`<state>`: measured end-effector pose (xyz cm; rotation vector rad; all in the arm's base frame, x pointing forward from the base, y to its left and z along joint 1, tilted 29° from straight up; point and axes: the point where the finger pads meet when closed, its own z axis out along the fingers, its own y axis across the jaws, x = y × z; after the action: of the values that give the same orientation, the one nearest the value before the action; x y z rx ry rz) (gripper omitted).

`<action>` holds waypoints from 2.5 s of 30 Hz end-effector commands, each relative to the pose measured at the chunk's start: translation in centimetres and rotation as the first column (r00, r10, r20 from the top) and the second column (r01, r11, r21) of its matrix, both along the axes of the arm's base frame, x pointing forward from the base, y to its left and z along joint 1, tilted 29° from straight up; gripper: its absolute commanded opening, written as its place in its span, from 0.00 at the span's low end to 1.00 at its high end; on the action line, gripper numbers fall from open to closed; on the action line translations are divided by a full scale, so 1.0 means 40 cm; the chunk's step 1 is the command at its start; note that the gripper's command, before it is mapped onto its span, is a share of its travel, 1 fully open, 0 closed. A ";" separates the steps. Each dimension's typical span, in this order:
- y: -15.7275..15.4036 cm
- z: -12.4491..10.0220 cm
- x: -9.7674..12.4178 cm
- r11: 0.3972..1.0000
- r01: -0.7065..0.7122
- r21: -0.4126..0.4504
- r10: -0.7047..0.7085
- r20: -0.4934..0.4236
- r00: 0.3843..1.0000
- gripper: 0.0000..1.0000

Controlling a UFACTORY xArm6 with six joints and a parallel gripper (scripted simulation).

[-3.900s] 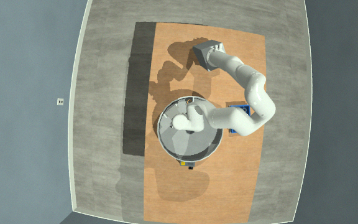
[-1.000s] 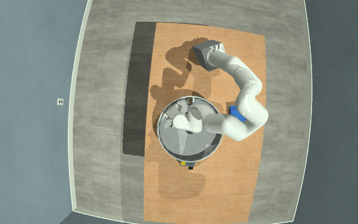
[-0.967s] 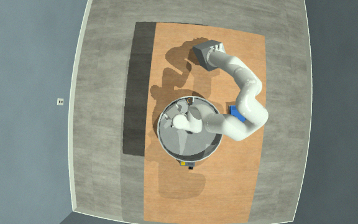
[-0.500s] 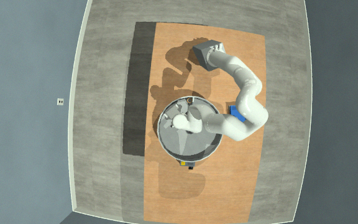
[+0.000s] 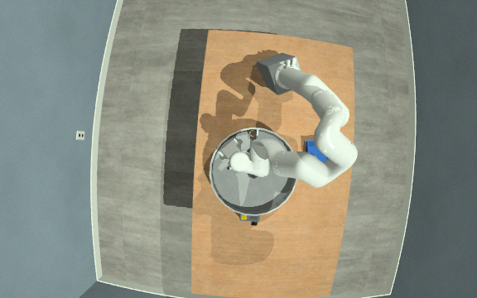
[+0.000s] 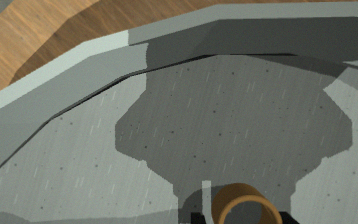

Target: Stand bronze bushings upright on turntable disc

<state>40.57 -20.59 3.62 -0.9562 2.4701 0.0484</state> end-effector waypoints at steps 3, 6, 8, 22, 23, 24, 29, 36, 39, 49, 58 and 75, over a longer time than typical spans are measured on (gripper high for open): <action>-0.002 0.002 0.001 1.000 0.001 -0.002 -0.001 0.002 1.000 0.42; -0.002 0.002 0.001 1.000 0.001 -0.002 -0.001 0.002 1.000 0.42; -0.002 0.002 0.001 1.000 0.001 -0.002 -0.001 0.002 1.000 0.42; -0.007 0.025 -0.010 1.000 0.001 -0.002 -0.001 0.002 1.000 0.42; -0.009 0.033 -0.014 1.000 0.001 -0.002 -0.001 0.002 1.000 0.42; -0.011 0.042 -0.018 1.000 0.001 -0.002 -0.001 0.002 1.000 0.42; -0.023 0.093 -0.043 1.000 0.001 -0.002 -0.001 0.002 1.000 0.42; -0.034 0.140 -0.066 1.000 0.001 -0.002 -0.001 0.002 1.000 0.42; -0.037 0.155 -0.074 1.000 0.001 -0.002 -0.001 0.002 1.000 0.42; -0.038 0.160 -0.076 1.000 0.001 -0.002 -0.001 0.002 1.000 0.42; -0.037 0.160 -0.076 1.000 0.001 -0.001 -0.001 0.002 1.000 0.41; 0.034 0.179 -0.070 0.999 0.039 0.017 -0.039 -0.008 0.999 0.41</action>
<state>37.62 -20.58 10.30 -0.9287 2.4804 0.0569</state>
